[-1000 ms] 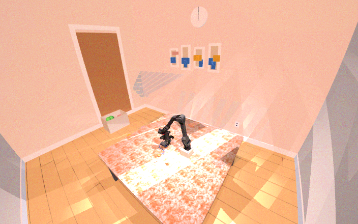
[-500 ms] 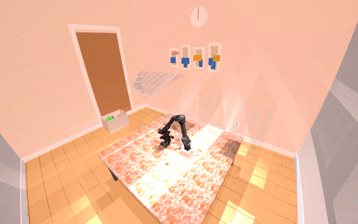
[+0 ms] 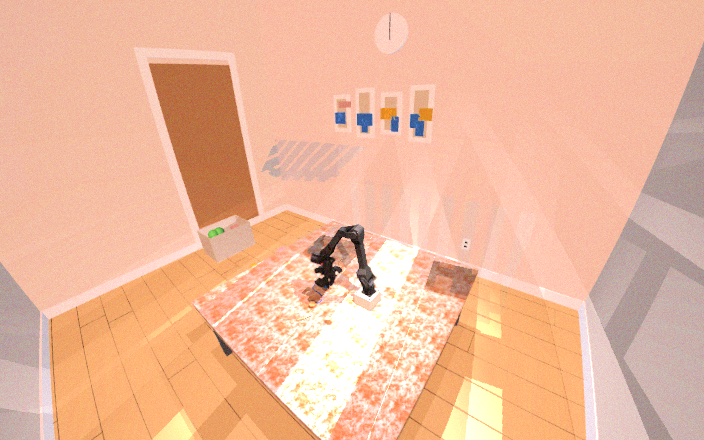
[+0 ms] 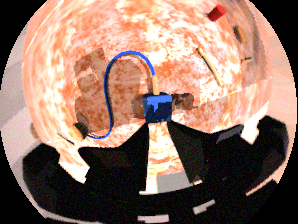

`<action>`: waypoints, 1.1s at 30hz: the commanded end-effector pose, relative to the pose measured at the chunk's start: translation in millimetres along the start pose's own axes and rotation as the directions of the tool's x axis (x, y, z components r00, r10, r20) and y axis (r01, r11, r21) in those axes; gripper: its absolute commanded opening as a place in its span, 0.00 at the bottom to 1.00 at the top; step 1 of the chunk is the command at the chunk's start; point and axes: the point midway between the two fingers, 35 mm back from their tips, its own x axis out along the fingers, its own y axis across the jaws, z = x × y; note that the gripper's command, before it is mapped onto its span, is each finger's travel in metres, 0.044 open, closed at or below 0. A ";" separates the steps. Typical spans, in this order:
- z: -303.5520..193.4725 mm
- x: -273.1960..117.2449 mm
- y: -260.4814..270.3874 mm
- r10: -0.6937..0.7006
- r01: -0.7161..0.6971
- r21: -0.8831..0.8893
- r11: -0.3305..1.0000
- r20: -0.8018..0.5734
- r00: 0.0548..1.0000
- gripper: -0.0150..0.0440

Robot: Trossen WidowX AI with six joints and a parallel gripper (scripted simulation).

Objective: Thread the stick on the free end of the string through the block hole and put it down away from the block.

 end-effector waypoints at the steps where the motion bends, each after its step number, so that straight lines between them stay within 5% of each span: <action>1: -1.6 4.4 -0.6 -0.004 0.004 0.001 1.000 -0.011 1.000 0.46; 23: -1.6 4.4 -0.6 -0.004 0.004 0.001 1.000 -0.011 1.000 0.46; 33: 0.0 0.0 0.0 0.000 0.000 0.000 1.000 0.000 1.000 0.35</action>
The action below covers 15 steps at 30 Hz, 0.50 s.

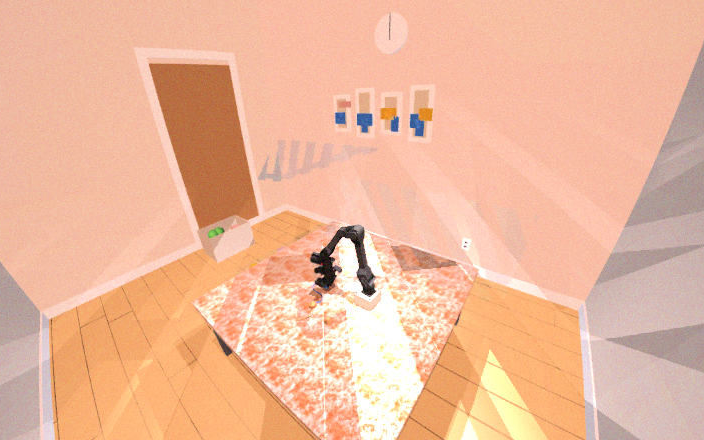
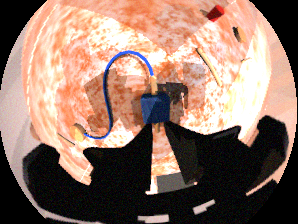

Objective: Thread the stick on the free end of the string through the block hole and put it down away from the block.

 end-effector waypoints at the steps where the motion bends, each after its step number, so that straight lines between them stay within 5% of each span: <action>1: 0.1 0.1 0.6 0.004 -0.004 0.000 1.000 0.001 1.000 0.34; 15: 0.1 0.1 0.6 0.004 -0.004 0.000 1.000 0.001 1.000 0.25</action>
